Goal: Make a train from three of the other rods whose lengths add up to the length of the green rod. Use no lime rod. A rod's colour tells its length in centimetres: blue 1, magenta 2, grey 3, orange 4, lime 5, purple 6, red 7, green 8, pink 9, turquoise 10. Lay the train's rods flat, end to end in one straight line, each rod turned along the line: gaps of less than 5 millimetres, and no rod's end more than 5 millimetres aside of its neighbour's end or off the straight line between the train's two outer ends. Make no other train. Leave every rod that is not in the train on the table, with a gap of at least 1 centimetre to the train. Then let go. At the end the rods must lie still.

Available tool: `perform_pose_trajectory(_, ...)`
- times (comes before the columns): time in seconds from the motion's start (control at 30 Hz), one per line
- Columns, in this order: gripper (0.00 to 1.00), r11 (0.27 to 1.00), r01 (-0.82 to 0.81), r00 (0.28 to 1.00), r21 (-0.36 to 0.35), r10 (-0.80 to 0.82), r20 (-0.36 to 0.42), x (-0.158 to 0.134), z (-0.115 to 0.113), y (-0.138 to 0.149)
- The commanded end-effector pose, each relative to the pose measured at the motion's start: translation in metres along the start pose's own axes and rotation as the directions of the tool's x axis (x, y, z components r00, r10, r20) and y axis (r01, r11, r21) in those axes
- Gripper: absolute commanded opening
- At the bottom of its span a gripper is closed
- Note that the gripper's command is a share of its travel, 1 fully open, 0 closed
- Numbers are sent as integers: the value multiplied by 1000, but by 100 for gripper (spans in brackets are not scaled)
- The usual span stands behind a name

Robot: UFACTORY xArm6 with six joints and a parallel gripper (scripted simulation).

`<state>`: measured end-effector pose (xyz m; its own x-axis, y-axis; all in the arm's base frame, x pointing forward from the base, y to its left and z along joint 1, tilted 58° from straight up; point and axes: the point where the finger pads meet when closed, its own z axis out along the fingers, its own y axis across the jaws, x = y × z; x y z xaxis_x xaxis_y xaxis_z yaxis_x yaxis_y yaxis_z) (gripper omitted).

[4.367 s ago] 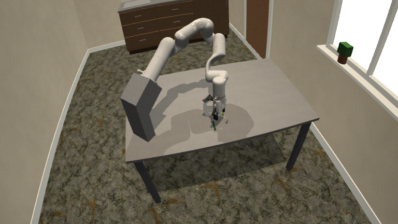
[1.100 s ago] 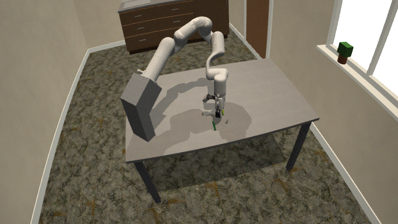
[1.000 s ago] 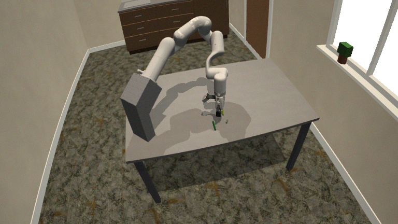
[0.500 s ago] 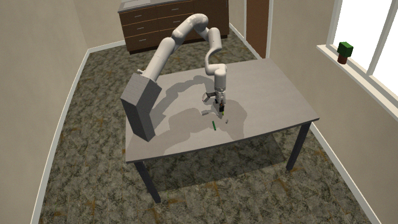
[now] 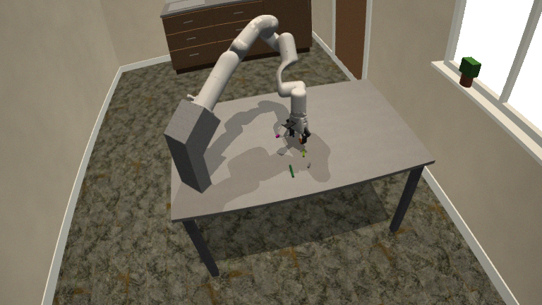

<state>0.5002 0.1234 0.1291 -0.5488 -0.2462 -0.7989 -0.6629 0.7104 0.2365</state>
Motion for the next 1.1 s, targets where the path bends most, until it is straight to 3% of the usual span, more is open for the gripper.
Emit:
perform_pose_trajectory(0.0,100,986,166,986,12,-166,10,-10,-3,14)
perform_pose_trajectory(0.2,100,941,339,941,15,-339,11,-20,-5,31)
perform_pose_trajectory(0.43,100,839,543,839,19,-544,15,-32,-9,52)
perform_pose_trajectory(0.5,100,839,543,839,19,-544,15,-32,-9,52)
perform_pose_trajectory(0.57,100,771,637,771,23,-637,16,-37,-11,63)
perform_pose_trajectory(0.83,100,610,791,610,32,-792,20,-47,-16,84)
perform_pose_trajectory(1.07,100,589,808,588,33,-808,20,-48,-17,87)
